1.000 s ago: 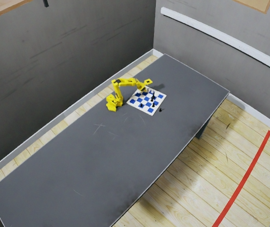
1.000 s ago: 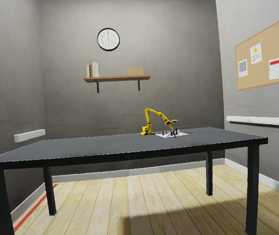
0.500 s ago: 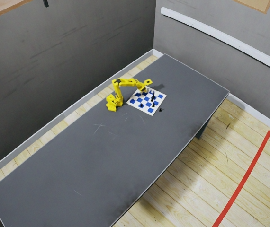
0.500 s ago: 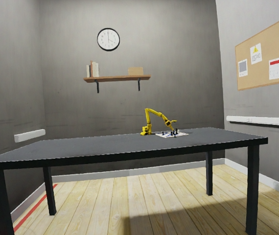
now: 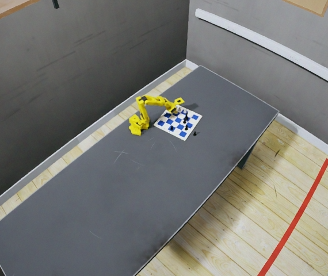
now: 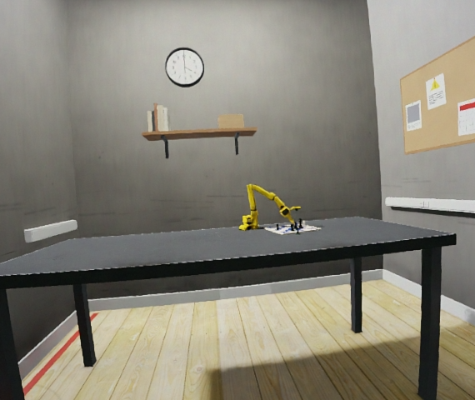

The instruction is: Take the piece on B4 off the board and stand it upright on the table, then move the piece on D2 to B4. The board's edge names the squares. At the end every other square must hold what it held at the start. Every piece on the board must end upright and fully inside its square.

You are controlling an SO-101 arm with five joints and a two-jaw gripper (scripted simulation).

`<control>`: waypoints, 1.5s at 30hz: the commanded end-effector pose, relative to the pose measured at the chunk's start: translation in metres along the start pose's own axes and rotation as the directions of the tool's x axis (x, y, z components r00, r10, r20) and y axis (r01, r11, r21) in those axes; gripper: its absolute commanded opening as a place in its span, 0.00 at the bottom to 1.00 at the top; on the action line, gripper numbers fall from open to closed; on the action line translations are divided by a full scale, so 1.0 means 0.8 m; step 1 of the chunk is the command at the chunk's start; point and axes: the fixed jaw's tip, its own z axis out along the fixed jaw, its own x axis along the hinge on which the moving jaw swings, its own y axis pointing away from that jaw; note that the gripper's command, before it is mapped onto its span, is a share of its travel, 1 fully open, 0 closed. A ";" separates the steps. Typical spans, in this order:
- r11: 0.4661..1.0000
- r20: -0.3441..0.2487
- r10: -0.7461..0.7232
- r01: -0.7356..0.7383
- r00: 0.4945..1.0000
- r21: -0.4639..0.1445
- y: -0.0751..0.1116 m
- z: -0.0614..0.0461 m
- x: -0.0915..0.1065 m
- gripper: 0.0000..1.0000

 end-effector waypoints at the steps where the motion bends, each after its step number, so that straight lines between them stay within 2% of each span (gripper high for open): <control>1: 1.000 -0.012 -0.002 0.002 1.000 -0.005 0.003 0.001 0.005 0.00; 30: 1.000 -0.012 -0.001 0.001 1.000 -0.004 0.002 -0.004 -0.002 0.00; 45: 1.000 -0.012 -0.001 0.001 1.000 -0.004 0.002 0.004 0.003 0.00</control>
